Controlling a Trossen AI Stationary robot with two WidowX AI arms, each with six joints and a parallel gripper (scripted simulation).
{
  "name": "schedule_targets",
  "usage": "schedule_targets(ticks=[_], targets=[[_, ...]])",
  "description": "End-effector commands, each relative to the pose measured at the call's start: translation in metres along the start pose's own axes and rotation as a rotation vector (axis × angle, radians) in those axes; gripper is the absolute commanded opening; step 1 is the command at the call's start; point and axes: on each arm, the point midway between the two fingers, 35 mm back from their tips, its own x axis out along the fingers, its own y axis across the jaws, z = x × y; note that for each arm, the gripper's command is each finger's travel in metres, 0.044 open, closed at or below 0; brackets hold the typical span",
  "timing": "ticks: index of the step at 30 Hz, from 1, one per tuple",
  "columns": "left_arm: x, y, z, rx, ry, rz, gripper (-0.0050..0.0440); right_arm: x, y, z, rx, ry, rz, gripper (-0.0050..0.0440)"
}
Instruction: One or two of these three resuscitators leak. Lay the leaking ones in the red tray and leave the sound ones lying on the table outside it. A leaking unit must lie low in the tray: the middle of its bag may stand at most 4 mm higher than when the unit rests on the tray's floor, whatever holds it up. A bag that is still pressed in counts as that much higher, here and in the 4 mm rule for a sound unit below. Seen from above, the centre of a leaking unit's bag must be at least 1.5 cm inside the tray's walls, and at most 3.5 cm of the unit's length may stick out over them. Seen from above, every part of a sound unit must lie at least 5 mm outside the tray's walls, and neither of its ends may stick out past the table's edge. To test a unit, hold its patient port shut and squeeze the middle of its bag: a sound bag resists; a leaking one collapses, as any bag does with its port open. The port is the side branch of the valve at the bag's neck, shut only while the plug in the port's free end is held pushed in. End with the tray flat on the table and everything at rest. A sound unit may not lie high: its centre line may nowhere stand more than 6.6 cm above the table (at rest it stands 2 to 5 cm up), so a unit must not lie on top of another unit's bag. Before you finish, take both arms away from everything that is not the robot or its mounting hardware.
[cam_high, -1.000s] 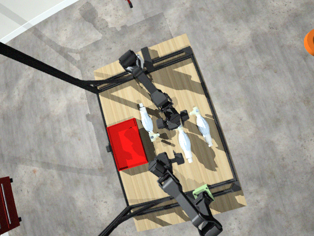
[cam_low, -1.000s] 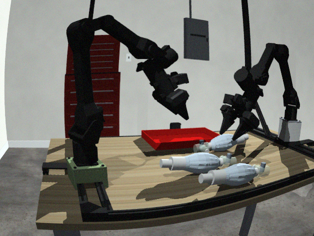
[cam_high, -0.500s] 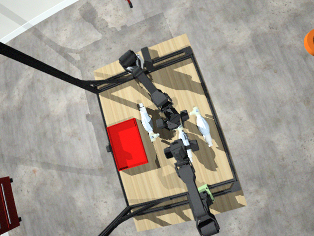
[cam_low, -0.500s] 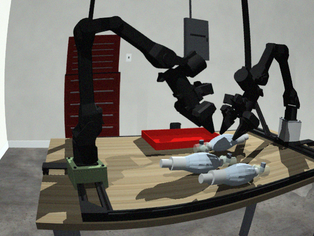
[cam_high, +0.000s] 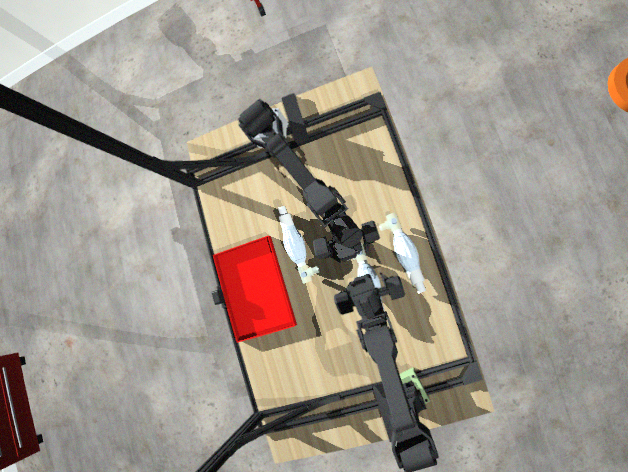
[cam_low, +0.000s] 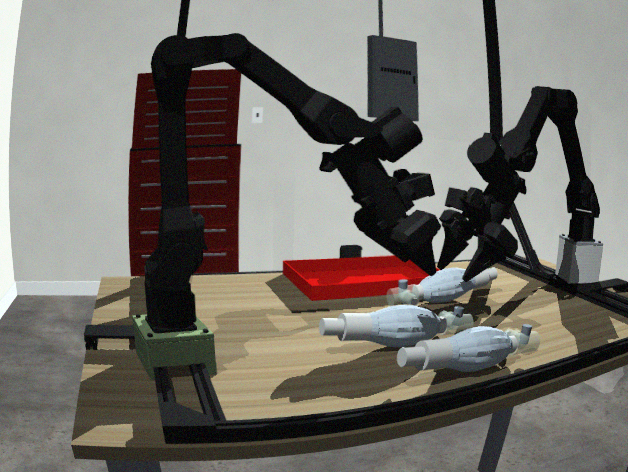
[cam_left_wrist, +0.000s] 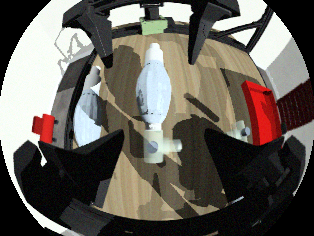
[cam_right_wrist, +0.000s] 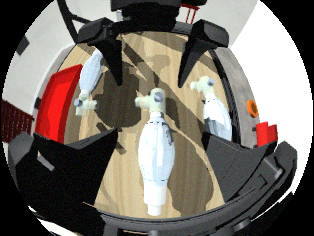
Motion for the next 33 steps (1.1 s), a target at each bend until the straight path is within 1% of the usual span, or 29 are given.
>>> schedule_targets(ticks=[1, 6, 7, 33], targets=[[0.002, 0.001, 0.001, 0.003, -0.003, -0.003, 0.0409, 0.002, 0.0, -0.002, -0.002, 0.007, 0.003, 0.044], [0.002, 0.001, 0.001, 0.003, -0.003, -0.003, 0.0409, 0.002, 0.0, -0.002, -0.002, 0.007, 0.003, 0.044], [0.043, 0.001, -0.029, 0.003, -0.003, -0.003, 0.0409, 0.051, 0.0, -0.037, 0.0, 0.004, 0.0, 0.044], [0.043, 0.0, -0.029, 0.0, -0.009, 0.002, 0.0409, 0.051, 0.0, -0.038, 0.0, -0.008, 0.001, 0.044]])
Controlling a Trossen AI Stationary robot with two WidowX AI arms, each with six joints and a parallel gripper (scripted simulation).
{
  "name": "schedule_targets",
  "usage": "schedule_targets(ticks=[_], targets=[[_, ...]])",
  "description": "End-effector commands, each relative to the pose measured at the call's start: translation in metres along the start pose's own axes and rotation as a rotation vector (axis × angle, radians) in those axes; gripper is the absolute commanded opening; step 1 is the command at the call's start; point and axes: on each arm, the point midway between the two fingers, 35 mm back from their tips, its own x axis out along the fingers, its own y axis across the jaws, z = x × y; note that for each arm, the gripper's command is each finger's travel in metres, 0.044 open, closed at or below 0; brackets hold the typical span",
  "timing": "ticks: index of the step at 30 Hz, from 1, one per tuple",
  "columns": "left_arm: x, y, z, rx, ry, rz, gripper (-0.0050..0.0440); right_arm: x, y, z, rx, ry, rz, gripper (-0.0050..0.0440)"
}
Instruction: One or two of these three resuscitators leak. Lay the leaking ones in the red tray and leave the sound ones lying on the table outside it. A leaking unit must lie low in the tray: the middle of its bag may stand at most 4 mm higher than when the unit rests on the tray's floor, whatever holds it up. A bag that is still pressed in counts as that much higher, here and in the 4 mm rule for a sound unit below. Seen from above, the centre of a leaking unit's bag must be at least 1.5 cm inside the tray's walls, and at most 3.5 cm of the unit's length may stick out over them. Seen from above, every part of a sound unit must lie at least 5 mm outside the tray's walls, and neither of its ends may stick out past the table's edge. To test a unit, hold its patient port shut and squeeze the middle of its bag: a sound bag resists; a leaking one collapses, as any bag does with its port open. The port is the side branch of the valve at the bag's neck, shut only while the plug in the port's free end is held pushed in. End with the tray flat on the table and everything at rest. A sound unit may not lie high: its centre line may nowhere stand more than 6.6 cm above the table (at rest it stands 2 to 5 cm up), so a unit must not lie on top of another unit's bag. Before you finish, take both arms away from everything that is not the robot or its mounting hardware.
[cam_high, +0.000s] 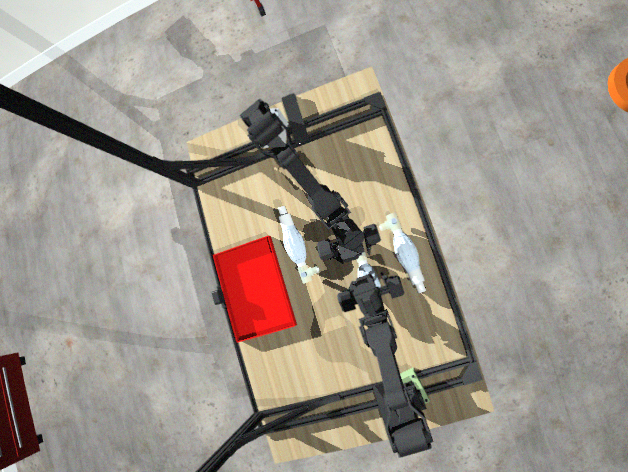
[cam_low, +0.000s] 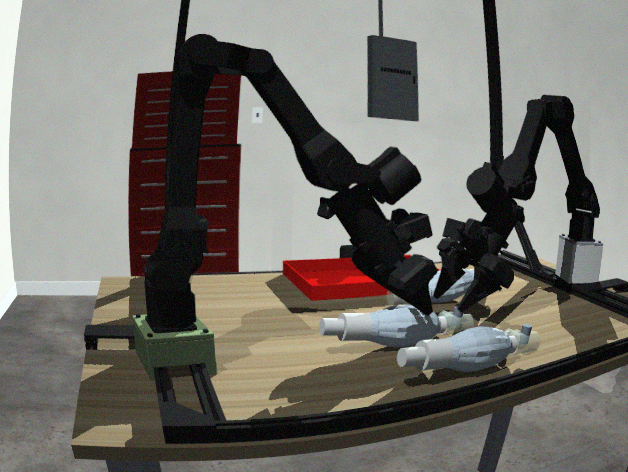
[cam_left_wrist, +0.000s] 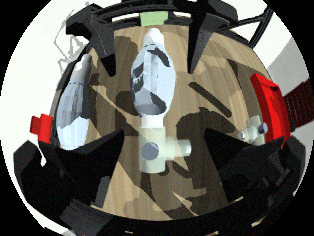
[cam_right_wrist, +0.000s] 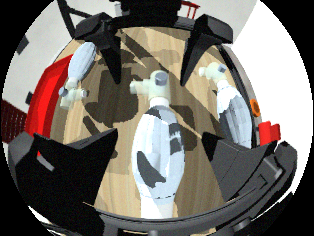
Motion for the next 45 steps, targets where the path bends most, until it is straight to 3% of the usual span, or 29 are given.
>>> schedule_targets(ticks=[1, 7, 8, 41, 42, 45], targets=[[0.001, 0.0, -0.002, -0.003, 0.002, 0.001, 0.0409, 0.001, 0.0, -0.003, -0.001, 0.005, 0.001, 0.044], [0.001, 0.0, -0.002, -0.003, 0.002, 0.001, 0.0409, 0.001, 0.0, -0.003, -0.001, 0.005, 0.001, 0.044], [0.041, -0.001, -0.031, 0.0, -0.001, 0.001, 0.0409, 0.034, -0.001, -0.026, -0.002, 0.002, 0.001, 0.044], [0.041, -0.001, -0.032, 0.002, -0.008, 0.002, 0.0409, 0.033, 0.0, -0.026, 0.001, -0.007, 0.0, 0.044], [0.04, -0.001, -0.031, 0.0, -0.009, 0.003, 0.0, 0.033, 0.001, -0.025, -0.001, -0.01, 0.003, 0.044], [0.04, -0.001, -0.031, 0.0, -0.009, 0.003, 0.0, 0.033, 0.001, -0.025, -0.001, -0.01, 0.003, 0.044]])
